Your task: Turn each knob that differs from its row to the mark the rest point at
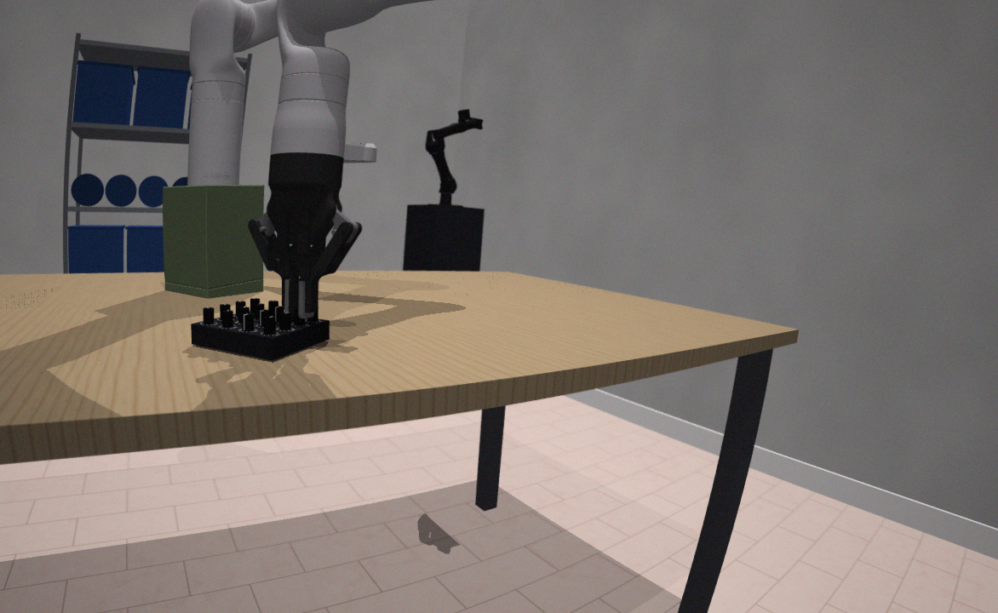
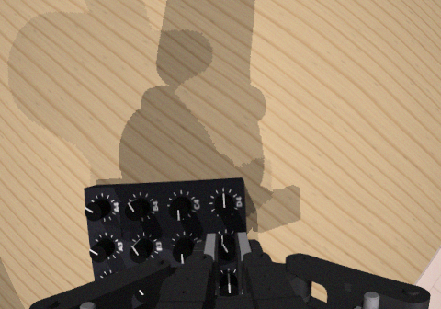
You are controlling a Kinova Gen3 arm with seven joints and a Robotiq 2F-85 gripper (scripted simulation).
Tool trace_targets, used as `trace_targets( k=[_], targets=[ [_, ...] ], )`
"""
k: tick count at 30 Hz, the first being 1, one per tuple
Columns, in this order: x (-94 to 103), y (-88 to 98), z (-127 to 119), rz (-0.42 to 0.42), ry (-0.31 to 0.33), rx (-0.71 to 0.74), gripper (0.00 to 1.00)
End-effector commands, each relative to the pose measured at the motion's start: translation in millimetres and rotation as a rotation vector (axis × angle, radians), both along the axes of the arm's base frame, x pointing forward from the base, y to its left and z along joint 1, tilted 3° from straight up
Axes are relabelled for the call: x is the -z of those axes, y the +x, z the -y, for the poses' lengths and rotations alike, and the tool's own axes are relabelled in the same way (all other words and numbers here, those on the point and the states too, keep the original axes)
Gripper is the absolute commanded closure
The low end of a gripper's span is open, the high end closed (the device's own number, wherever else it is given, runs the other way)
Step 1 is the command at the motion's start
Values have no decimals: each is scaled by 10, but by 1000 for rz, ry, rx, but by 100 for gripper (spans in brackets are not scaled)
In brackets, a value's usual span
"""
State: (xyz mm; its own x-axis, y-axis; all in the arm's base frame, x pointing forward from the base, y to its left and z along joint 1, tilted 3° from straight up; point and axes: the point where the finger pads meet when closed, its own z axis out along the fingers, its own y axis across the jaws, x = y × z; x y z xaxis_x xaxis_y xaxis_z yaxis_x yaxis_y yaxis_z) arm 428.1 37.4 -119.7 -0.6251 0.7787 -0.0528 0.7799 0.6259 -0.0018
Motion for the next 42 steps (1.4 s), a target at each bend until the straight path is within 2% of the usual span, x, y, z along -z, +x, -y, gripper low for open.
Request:
trace_targets(
  k=[1,22,23,42],
  targets=[
    [5,19,15,4,-2,16,92],
    [5,19,15,5,-2,19,92],
    [5,19,15,5,-2,19,81],
    [5,19,15,5,-2,19,81]
  ],
)
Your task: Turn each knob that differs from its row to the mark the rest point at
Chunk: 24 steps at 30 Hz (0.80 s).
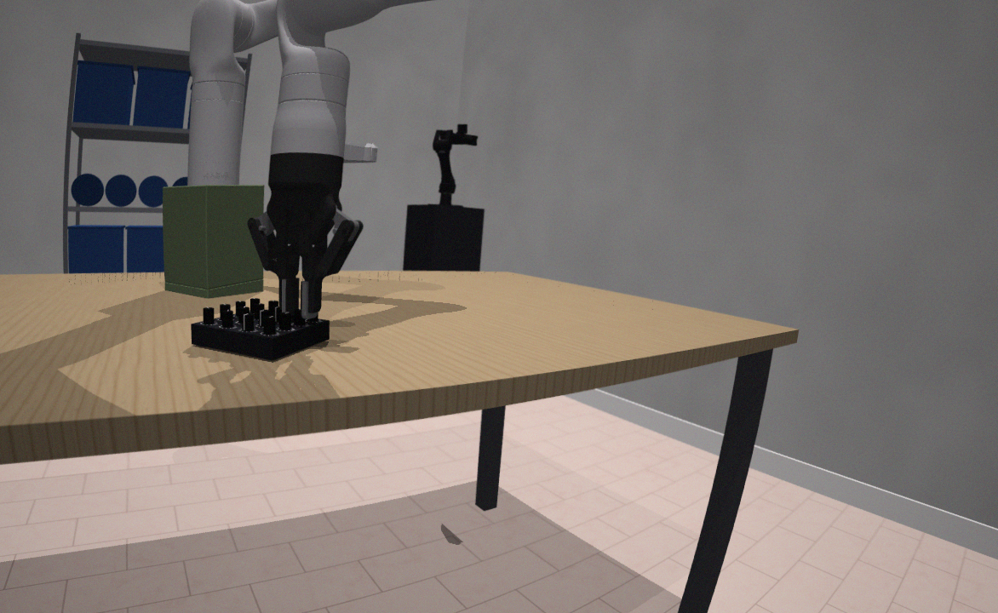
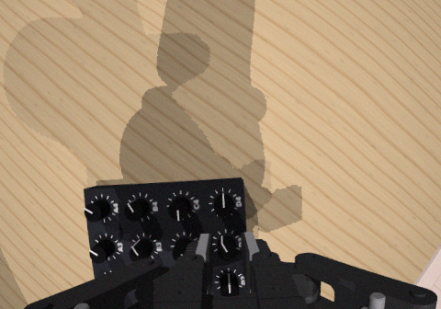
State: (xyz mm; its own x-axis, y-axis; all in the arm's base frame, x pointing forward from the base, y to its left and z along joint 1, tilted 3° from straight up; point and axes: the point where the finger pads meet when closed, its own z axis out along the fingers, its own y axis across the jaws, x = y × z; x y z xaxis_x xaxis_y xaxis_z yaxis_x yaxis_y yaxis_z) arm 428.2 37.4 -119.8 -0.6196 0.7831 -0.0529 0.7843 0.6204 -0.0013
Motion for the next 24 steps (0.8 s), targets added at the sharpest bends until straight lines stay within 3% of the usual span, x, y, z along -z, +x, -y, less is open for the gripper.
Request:
trace_targets(
  k=[1,8,24],
  targets=[
    [5,19,15,4,-3,12,81],
    [-36,3,22,3,-4,15,81],
    [-362,-12,7,2,-4,16,81]
  ],
)
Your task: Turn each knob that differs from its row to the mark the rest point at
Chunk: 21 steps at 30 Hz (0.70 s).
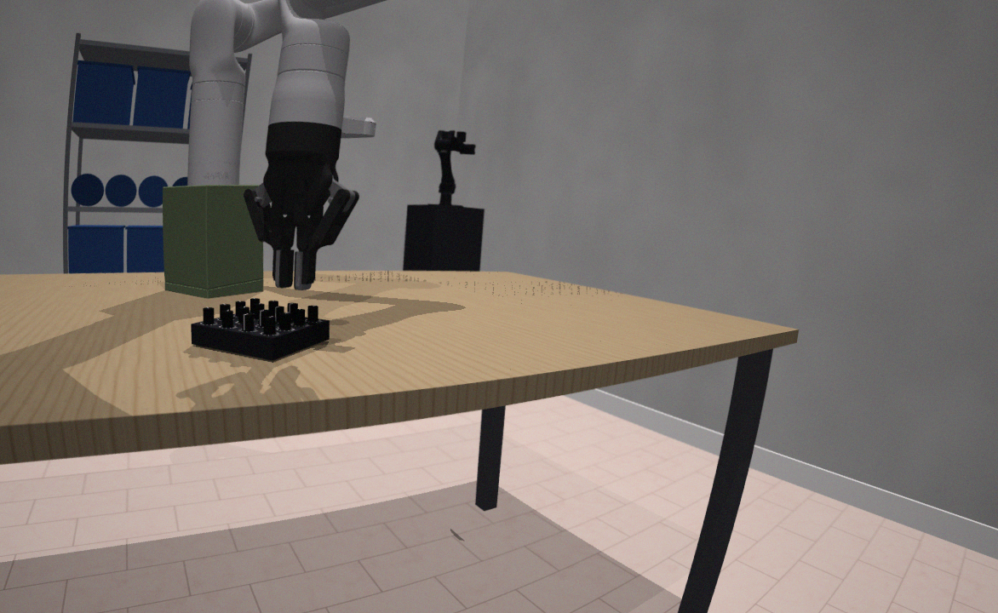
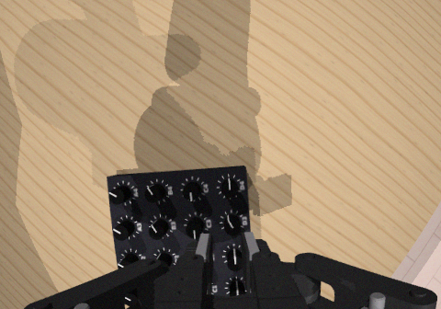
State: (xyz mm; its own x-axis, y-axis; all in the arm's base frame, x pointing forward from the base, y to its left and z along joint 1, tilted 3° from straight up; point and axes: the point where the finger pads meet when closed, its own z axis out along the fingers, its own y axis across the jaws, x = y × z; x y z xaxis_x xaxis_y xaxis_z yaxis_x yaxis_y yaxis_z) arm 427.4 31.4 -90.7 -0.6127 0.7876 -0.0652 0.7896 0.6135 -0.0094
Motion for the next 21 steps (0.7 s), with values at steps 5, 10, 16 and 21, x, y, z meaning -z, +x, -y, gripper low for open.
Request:
trace_targets(
  k=[5,10,16,21],
  targets=[
    [-84,0,-56,1,11,2,81],
    [-84,0,-56,1,11,2,81],
    [-84,0,-56,1,11,2,81],
    [-85,0,-56,1,11,-14,81]
  ],
)
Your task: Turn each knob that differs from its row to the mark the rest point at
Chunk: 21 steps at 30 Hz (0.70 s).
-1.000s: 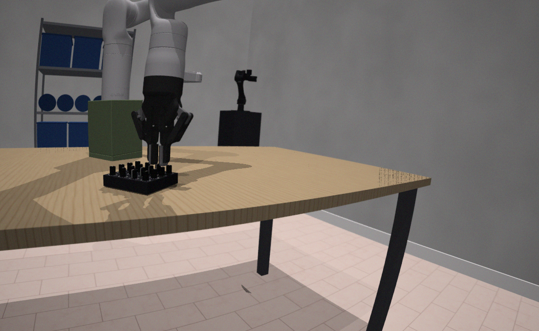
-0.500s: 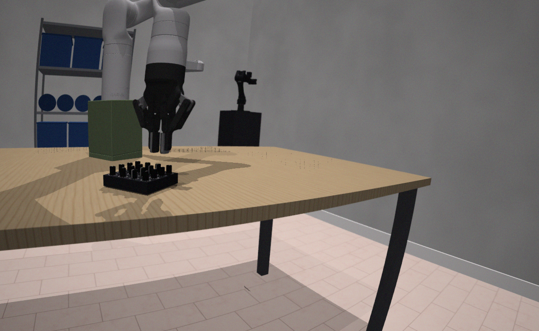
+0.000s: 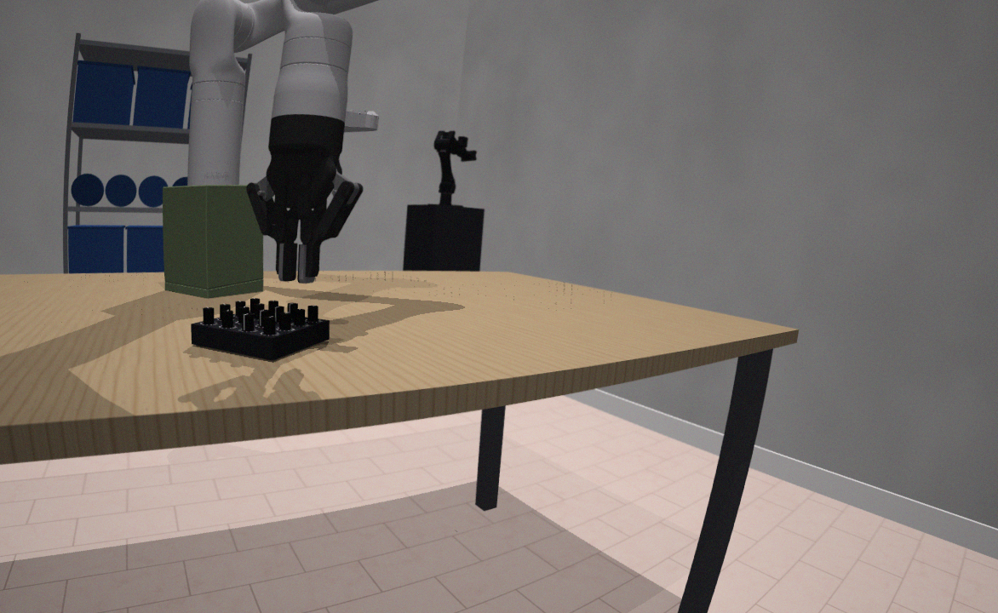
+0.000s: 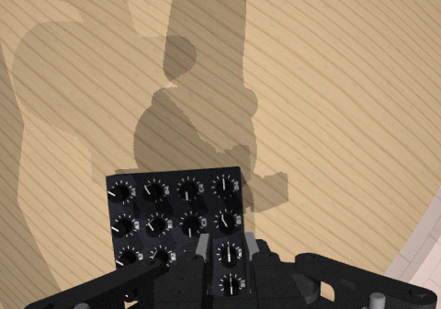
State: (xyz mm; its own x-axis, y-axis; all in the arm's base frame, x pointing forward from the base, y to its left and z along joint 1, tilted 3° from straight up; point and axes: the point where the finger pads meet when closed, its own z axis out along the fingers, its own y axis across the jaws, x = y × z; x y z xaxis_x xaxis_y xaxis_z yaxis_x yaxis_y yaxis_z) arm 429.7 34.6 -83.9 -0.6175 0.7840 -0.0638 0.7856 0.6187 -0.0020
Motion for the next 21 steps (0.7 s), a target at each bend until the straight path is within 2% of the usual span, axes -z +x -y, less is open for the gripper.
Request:
trace_targets(
  k=[1,11,21],
  targets=[
    [-17,-22,-25,-4,5,-10,81],
    [-23,-22,-27,-7,3,-64,81],
    [-41,-23,-33,-16,-3,-236,81]
  ],
)
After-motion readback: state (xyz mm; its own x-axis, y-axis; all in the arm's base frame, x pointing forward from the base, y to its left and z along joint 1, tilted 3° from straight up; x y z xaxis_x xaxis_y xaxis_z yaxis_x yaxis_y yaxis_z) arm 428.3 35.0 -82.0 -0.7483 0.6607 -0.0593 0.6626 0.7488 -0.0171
